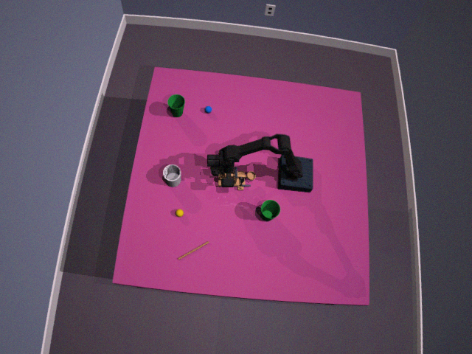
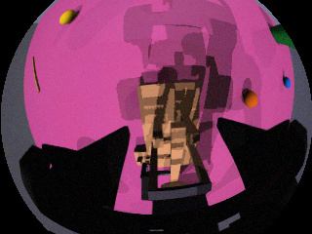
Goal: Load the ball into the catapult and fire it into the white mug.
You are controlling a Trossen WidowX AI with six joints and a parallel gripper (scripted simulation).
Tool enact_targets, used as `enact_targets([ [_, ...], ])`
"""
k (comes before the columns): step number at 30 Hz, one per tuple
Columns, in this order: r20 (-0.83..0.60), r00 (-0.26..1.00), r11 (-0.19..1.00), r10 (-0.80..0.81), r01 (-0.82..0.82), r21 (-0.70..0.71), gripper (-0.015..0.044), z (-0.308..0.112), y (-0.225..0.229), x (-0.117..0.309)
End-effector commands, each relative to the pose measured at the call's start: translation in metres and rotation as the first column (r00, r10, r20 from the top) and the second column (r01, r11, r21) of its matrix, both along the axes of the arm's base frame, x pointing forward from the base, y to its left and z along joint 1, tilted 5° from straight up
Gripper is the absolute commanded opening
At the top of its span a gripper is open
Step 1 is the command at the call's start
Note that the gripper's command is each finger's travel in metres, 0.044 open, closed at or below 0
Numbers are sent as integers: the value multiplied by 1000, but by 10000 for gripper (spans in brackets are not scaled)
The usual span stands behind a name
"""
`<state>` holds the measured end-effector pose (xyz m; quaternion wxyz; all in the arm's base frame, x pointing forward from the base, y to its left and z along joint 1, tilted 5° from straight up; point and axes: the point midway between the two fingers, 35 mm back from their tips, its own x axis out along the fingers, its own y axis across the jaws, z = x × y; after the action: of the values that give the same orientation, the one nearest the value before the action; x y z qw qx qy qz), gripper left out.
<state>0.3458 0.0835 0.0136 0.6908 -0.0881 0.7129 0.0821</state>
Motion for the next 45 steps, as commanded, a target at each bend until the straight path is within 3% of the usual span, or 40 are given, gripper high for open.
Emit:
enact_targets([
  [1,-19,1000,1000,-5,5,-7,440,-12,-1,-4],
  [26,-19,1000,1000,-5,5,-7,440,-32,-2,-6],
  [37,-11,1000,1000,-1,1,-3,151,-29,-1,-4],
  [43,-11,1000,1000,-1,1,-3,111,-29,-1,-4],
  [45,-11,1000,1000,-1,1,-3,59,-18,-1,-3],
])
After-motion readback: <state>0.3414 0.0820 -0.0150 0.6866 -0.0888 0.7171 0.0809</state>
